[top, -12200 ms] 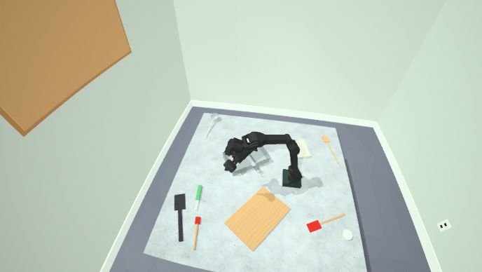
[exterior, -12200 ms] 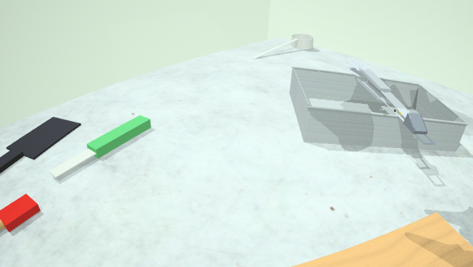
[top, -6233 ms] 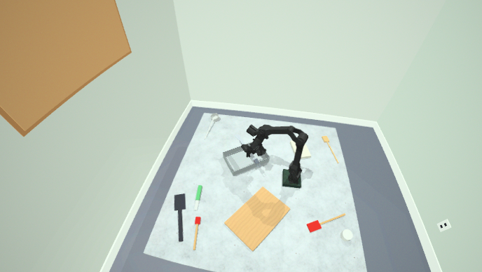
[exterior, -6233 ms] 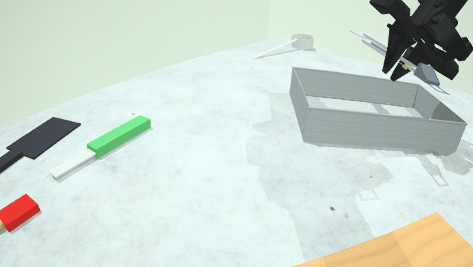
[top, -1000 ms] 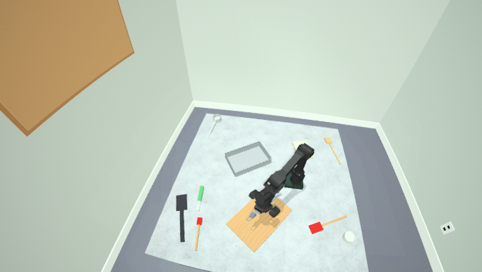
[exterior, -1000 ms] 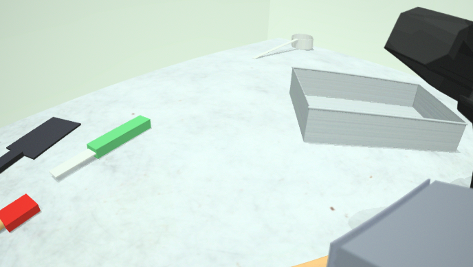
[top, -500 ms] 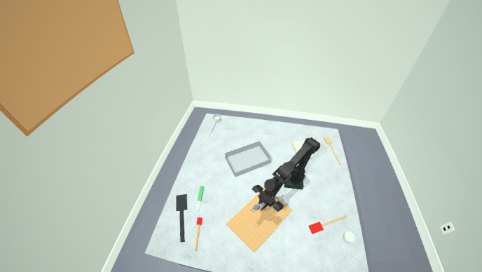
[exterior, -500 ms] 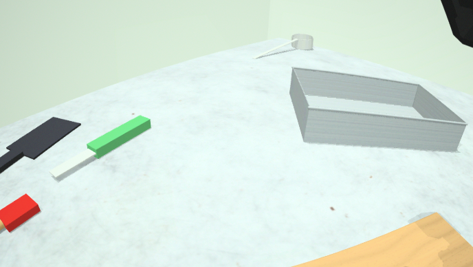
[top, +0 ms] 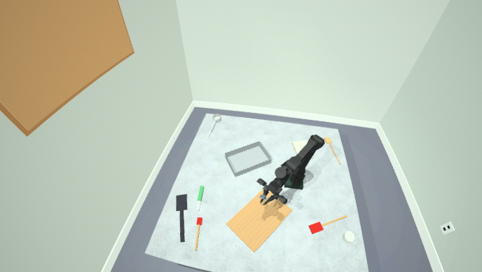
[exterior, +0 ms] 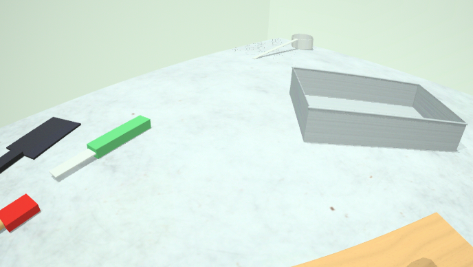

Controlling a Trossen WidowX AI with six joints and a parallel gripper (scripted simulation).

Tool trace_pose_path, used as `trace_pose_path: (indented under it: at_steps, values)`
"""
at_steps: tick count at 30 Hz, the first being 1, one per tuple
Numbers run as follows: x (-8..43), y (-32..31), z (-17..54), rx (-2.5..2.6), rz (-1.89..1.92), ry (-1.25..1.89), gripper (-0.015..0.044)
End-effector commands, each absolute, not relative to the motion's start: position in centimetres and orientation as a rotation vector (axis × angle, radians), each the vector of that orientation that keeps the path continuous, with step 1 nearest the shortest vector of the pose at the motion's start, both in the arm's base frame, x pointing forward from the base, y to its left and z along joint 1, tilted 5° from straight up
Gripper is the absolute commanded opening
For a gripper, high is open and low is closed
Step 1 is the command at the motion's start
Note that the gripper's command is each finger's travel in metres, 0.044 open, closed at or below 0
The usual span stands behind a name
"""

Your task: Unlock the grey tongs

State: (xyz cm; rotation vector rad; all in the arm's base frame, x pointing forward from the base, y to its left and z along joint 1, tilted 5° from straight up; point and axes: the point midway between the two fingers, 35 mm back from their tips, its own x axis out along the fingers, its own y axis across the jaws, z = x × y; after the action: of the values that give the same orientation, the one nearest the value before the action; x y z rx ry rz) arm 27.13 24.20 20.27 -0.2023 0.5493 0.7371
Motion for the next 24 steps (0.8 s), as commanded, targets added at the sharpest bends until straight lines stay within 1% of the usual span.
trace_pose_path:
  at_steps: [1, 6, 24]
  values:
    - [26.57, 23.71, 21.71, -0.163, 0.746, 0.46, -0.015]
    - [26.12, 23.3, 22.66, -0.139, 0.75, 0.393, -0.015]
    - [26.12, 23.3, 22.66, -0.139, 0.75, 0.393, -0.015]
